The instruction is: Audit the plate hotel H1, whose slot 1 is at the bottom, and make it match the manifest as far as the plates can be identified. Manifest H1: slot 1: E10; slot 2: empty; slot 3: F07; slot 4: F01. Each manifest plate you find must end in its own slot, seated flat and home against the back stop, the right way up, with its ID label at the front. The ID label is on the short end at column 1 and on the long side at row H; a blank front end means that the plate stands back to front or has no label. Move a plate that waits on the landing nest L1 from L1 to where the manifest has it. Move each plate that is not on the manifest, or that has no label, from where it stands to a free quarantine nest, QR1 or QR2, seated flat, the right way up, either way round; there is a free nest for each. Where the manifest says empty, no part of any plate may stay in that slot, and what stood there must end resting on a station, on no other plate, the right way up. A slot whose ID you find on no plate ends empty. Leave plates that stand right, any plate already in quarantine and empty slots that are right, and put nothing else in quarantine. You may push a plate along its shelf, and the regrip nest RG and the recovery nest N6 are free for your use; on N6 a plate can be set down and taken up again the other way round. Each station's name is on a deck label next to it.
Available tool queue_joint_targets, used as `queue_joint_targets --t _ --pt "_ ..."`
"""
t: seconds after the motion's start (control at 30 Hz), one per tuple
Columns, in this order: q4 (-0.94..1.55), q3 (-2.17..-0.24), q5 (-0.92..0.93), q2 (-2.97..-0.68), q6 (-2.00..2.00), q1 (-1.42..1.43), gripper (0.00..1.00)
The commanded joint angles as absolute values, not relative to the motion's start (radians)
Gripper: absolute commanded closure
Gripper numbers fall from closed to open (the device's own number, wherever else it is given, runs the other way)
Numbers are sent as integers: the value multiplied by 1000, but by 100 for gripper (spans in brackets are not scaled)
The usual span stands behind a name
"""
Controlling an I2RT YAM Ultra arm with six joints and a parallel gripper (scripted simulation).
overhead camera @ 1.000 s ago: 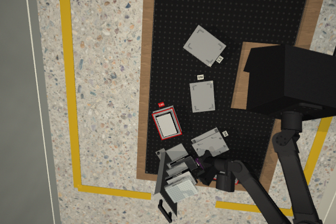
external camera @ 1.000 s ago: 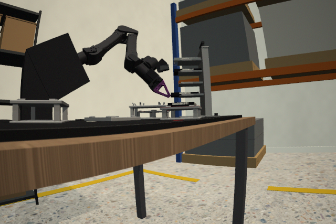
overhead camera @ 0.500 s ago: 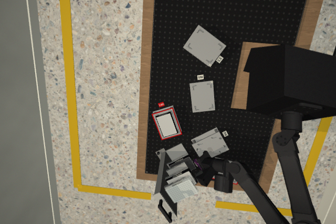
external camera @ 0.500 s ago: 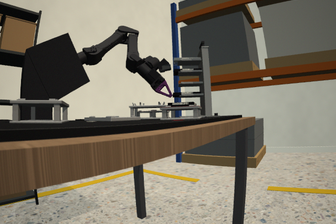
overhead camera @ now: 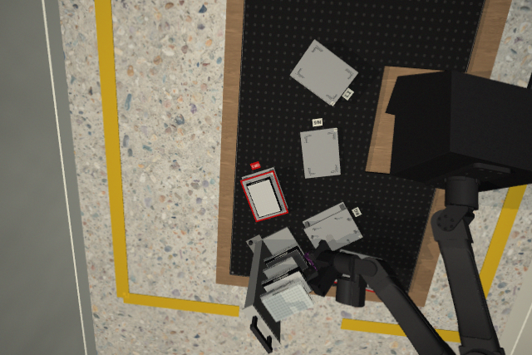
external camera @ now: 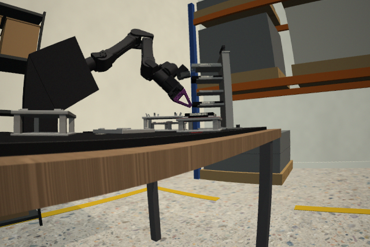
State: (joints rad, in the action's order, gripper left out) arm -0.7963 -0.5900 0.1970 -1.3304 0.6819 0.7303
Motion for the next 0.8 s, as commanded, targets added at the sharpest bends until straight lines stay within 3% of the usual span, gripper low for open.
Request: queue_joint_targets --t 0.0,0.77 --pt "-792 -600 196 -1326 682 717 100" --pt "-779 -623 203 -1336 683 711 100"
